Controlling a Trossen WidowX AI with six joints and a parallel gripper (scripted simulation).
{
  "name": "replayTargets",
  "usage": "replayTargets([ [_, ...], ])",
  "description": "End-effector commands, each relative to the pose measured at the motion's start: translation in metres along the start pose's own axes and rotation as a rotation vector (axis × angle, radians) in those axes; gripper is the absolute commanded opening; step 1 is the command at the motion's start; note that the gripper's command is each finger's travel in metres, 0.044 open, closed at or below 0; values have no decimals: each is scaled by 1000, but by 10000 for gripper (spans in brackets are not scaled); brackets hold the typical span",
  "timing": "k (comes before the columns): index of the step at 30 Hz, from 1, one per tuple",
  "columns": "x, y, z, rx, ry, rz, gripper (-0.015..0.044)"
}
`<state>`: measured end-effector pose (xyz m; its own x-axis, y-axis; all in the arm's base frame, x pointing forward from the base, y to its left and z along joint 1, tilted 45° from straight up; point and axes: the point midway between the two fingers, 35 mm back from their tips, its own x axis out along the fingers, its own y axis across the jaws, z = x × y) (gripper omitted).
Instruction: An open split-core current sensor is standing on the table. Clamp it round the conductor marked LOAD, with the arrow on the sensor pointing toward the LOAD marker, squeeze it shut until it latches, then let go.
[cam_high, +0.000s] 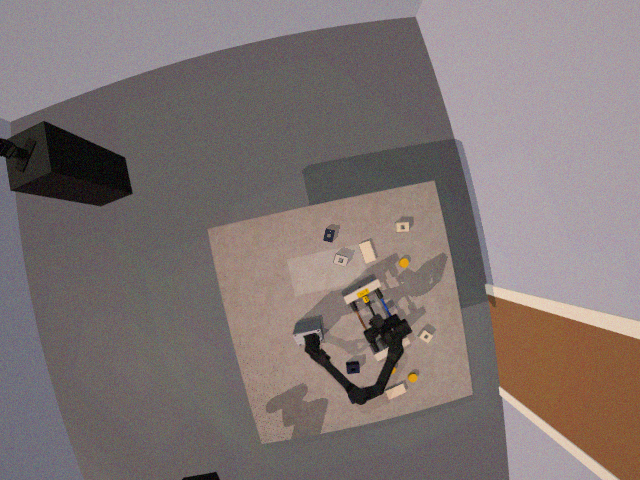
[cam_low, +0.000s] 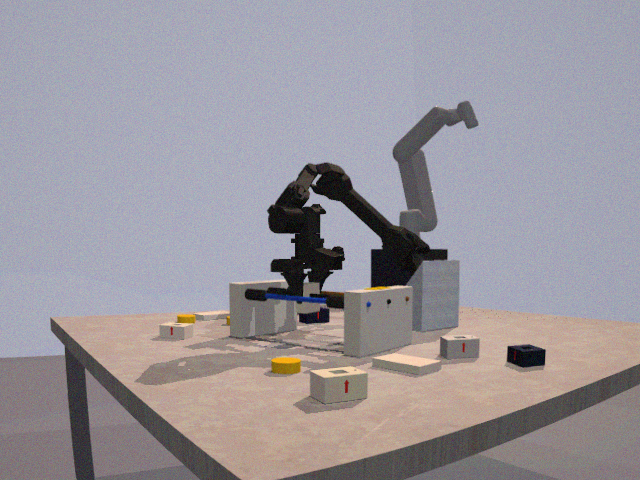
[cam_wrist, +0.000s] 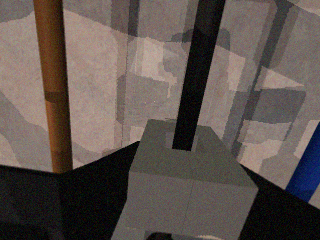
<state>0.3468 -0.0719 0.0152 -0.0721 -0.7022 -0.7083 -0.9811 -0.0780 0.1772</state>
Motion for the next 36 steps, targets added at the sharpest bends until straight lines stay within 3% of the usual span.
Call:
replayTargets([
  [1, 1, 0, 0, 1, 0, 0, 0],
  [36, 3, 4, 0, 2, 0, -37, 0],
])
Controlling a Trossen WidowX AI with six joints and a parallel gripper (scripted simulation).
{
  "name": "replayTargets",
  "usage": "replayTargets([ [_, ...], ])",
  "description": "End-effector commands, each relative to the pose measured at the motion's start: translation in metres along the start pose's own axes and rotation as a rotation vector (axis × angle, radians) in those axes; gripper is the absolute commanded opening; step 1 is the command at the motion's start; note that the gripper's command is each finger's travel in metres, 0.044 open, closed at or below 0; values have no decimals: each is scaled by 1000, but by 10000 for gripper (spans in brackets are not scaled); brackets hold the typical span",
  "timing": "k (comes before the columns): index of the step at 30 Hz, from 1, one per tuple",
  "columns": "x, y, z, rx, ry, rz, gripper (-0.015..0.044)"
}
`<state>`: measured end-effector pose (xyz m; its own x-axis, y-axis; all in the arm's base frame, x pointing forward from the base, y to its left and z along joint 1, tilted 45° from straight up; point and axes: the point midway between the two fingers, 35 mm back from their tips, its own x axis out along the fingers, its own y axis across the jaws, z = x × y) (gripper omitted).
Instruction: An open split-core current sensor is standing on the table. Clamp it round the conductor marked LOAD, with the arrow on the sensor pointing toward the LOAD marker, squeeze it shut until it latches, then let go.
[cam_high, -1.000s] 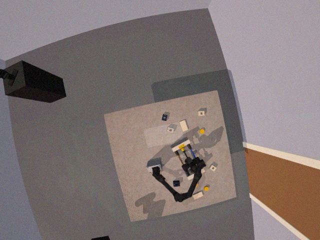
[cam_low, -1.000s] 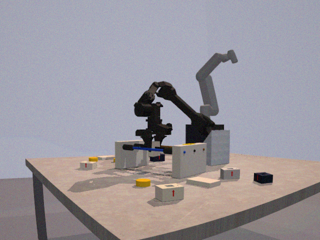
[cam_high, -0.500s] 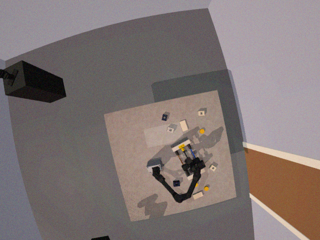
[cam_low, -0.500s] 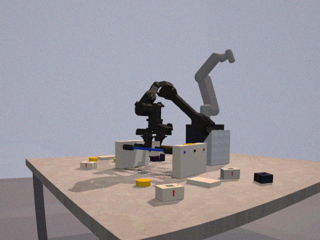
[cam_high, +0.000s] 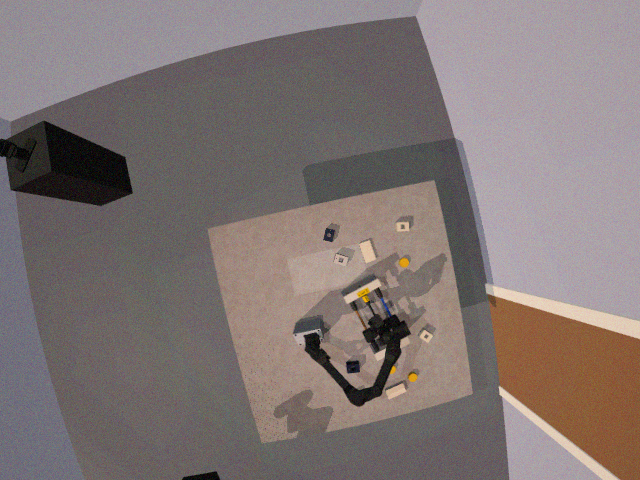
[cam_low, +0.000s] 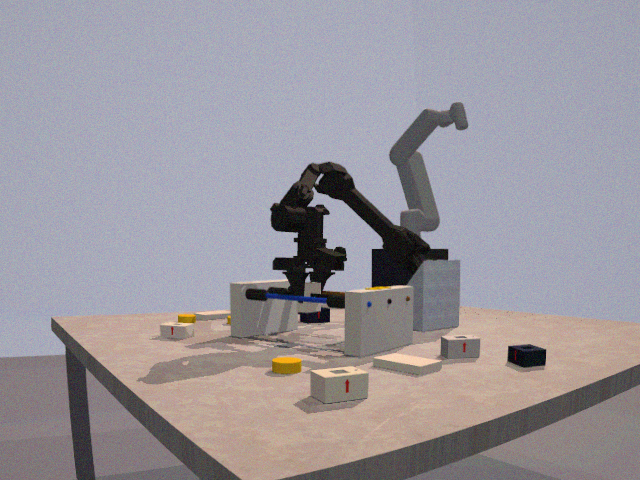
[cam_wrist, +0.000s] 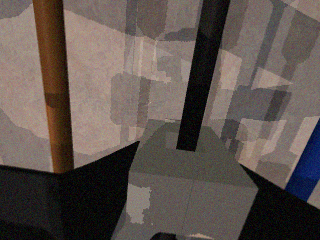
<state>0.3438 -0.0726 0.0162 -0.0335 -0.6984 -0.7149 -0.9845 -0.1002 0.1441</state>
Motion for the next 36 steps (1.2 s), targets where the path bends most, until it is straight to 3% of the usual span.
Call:
replayTargets([
  [1, 4, 1, 0, -5, 0, 2, 0],
  [4, 8, 1, 0, -3, 1, 2, 0],
  [14, 2, -1, 0, 1, -1, -4, 263],
  [36, 2, -1, 0, 1, -1, -4, 263],
])
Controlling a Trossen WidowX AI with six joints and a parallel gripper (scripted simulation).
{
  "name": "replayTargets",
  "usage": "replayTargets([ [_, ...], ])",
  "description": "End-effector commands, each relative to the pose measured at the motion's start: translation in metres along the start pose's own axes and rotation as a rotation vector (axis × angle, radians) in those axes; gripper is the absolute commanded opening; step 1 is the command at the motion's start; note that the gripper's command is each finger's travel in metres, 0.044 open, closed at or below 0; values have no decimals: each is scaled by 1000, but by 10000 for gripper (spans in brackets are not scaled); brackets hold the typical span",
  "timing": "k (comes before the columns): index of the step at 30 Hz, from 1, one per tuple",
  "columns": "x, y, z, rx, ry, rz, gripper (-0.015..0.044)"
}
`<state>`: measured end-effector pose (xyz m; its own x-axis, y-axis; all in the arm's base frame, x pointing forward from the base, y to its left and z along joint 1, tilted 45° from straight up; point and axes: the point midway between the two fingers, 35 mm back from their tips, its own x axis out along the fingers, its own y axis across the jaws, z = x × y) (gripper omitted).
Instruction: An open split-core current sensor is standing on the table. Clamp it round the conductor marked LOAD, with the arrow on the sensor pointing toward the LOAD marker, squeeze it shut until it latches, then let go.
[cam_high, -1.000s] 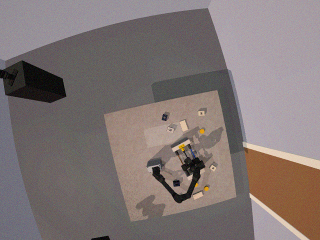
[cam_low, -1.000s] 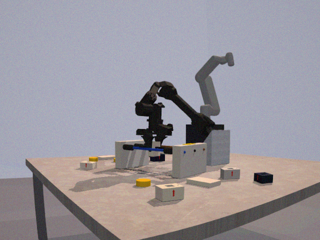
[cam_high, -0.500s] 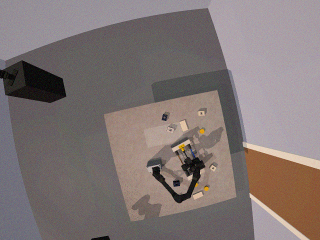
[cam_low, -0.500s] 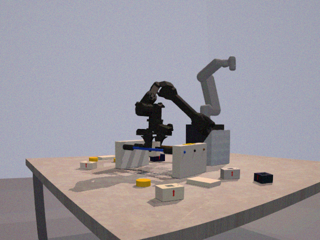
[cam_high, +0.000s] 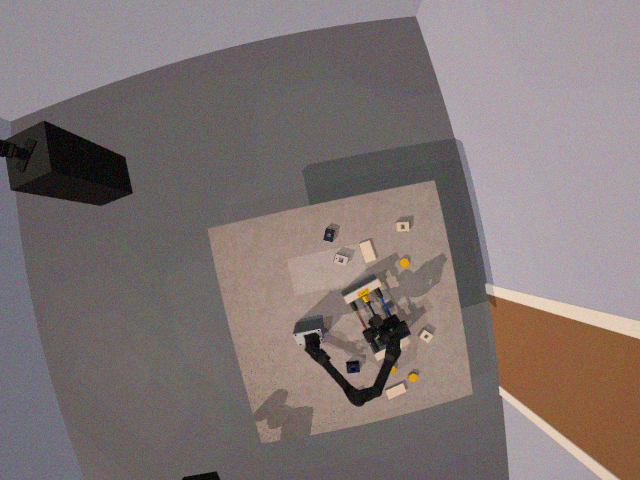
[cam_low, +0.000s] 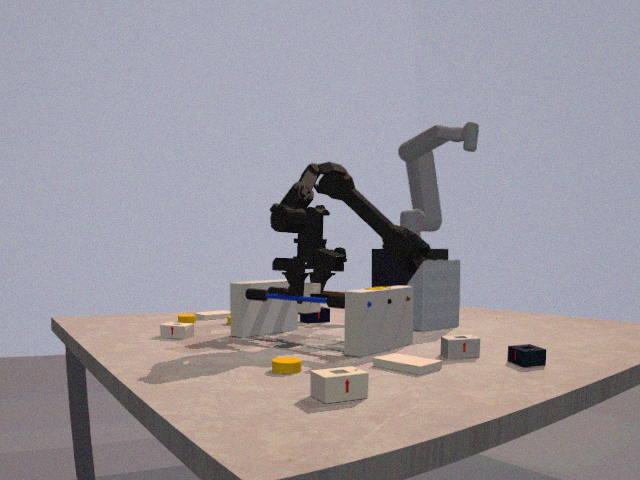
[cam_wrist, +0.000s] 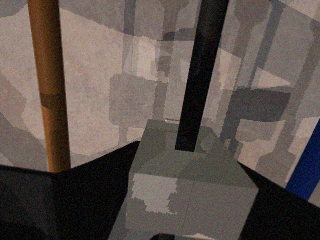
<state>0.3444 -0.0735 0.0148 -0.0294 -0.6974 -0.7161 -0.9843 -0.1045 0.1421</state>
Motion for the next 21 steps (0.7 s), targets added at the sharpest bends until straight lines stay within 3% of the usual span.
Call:
replayTargets([
  [1, 0, 0, 0, 2, 0, 1, 263],
  [11, 0, 0, 0, 2, 0, 1, 263],
  [18, 0, 0, 0, 2, 0, 1, 440],
  [21, 0, 0, 0, 2, 0, 1, 440],
])
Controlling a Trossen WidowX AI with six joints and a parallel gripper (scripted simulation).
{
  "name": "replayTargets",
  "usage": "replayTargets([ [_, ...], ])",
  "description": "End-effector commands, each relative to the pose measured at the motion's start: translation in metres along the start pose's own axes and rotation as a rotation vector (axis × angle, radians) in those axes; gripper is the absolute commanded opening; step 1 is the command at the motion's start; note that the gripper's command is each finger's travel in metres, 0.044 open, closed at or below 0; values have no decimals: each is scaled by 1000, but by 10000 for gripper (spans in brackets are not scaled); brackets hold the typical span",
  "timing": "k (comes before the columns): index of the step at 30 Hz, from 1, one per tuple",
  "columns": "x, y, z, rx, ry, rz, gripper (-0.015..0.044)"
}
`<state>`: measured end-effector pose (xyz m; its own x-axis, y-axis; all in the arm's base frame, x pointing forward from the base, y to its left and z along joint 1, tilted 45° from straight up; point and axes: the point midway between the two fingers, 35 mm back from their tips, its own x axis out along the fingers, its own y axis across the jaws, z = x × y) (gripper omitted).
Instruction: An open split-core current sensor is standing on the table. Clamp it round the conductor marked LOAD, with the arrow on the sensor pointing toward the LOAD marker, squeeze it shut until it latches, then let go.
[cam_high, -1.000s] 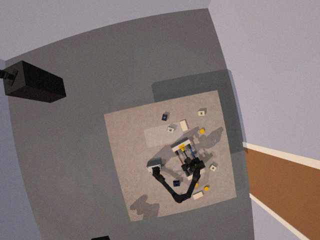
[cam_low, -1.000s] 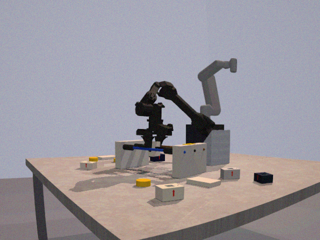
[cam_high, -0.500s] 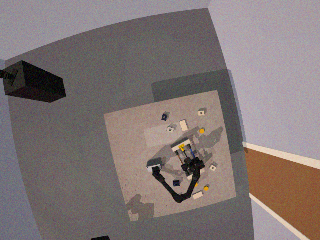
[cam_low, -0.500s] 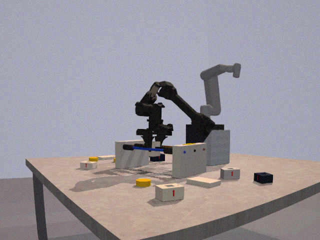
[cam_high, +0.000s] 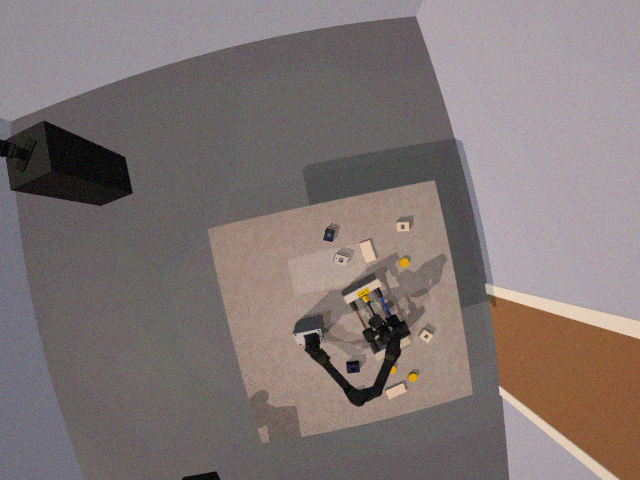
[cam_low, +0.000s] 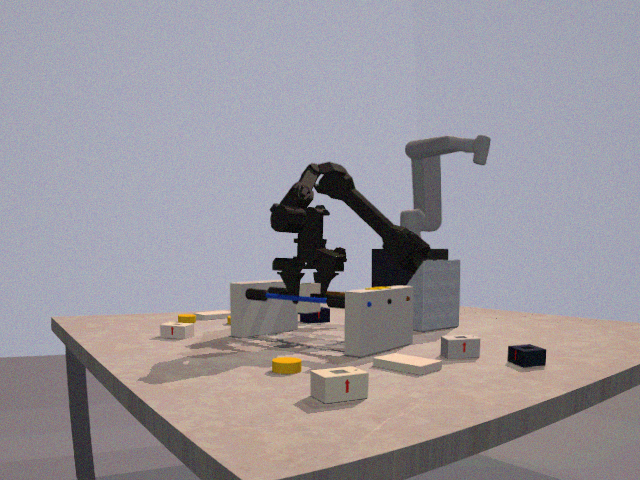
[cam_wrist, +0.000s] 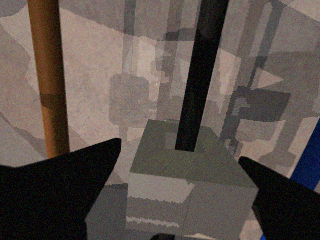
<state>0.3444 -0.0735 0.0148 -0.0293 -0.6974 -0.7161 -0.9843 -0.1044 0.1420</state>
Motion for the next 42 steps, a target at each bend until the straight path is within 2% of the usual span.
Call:
replayTargets([
  [1, 0, 0, 0, 2, 0, 1, 440],
  [7, -9, -2, 1, 2, -3, 3, 440],
  [14, -95, -5, 5, 5, -6, 38, 440],
  [42, -98, -5, 5, 5, -6, 39, 440],
])
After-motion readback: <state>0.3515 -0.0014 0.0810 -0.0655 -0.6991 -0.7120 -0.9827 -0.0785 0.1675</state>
